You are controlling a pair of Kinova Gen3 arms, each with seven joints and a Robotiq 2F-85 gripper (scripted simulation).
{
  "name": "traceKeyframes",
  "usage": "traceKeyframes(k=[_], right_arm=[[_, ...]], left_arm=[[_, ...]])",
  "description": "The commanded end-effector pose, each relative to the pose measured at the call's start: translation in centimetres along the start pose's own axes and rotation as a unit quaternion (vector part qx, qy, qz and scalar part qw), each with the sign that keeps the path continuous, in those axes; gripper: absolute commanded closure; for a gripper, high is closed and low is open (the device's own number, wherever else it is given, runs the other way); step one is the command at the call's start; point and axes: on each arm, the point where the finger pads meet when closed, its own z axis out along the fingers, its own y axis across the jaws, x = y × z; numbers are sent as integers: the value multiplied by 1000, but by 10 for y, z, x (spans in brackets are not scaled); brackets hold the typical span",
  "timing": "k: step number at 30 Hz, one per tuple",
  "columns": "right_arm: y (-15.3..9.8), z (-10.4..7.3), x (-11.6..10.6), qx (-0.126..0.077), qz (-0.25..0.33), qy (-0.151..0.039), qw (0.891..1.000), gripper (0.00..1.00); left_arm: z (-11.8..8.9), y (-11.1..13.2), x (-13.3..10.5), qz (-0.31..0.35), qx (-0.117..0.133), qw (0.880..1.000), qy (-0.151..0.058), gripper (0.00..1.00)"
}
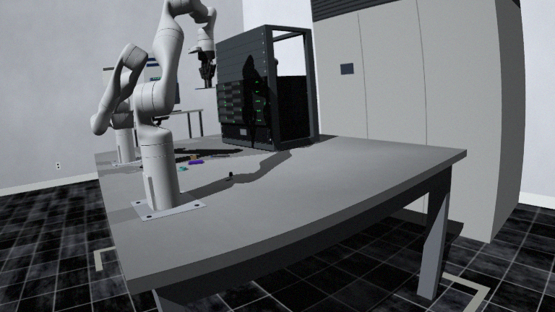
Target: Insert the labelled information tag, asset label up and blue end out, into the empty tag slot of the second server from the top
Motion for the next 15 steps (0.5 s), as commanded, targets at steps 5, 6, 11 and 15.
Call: traceKeyframes(k=[5,6,11,15], right_arm=[[0,11,0,-1,0,-1,1000,809],[0,13,0,-1,0,-1,1000,809],[0,25,0,-1,0,-1,1000,809],[0,34,0,-1,0,-1,1000,809]], left_arm=[[0,0,0,0,0,1000,0,739],[0,0,0,0,0,1000,0,739],[0,0,0,0,0,1000,0,739],[0,0,0,0,0,1000,0,739]])
